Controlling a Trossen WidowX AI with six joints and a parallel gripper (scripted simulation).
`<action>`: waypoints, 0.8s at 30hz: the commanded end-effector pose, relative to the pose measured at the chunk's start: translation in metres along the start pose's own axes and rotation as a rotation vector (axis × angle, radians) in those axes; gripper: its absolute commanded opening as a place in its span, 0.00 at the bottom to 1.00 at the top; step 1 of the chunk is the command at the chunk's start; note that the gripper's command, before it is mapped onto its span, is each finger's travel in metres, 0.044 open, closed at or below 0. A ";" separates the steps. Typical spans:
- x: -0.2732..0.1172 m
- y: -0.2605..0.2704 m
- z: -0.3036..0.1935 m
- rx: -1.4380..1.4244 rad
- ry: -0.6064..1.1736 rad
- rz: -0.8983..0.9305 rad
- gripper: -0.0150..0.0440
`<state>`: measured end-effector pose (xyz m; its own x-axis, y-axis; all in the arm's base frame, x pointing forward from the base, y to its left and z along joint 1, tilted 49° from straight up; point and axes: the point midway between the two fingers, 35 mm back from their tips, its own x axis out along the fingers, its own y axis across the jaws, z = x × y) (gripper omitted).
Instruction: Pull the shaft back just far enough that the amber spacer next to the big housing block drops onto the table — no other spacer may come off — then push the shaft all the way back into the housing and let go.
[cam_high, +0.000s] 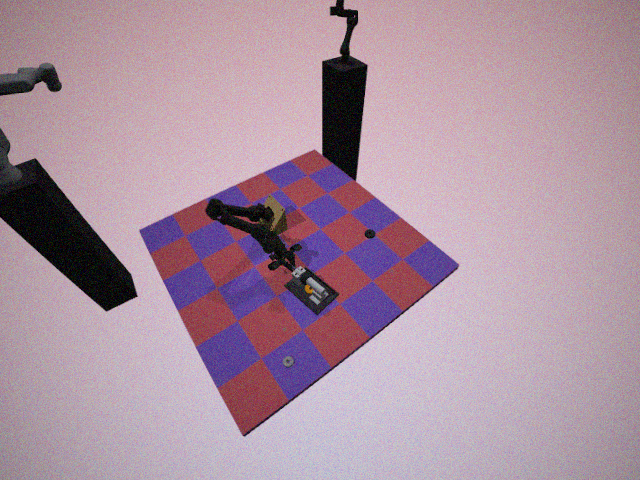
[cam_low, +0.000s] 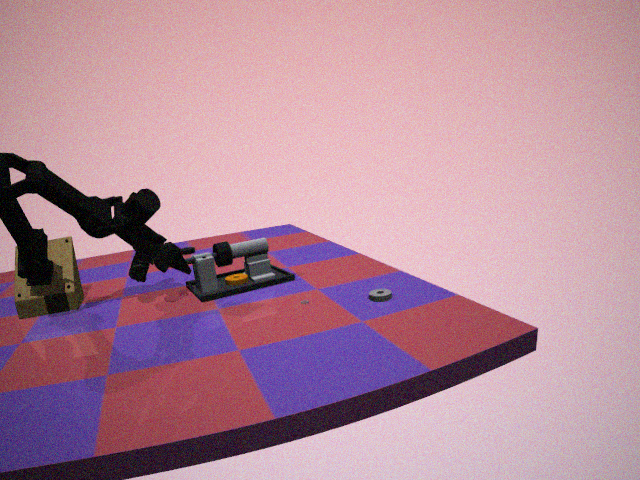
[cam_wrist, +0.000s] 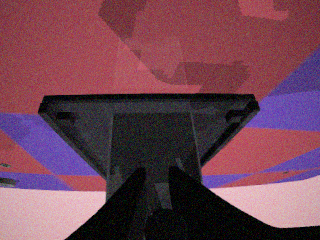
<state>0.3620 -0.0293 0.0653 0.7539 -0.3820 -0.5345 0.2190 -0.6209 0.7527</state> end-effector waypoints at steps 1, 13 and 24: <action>0.002 0.001 -0.005 0.007 0.006 0.001 0.25; 0.004 0.001 -0.007 0.007 0.006 0.001 0.25; 0.006 0.001 -0.009 0.007 0.007 0.001 0.25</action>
<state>0.3686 -0.0278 0.0647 0.7539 -0.3821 -0.5344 0.2189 -0.6209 0.7527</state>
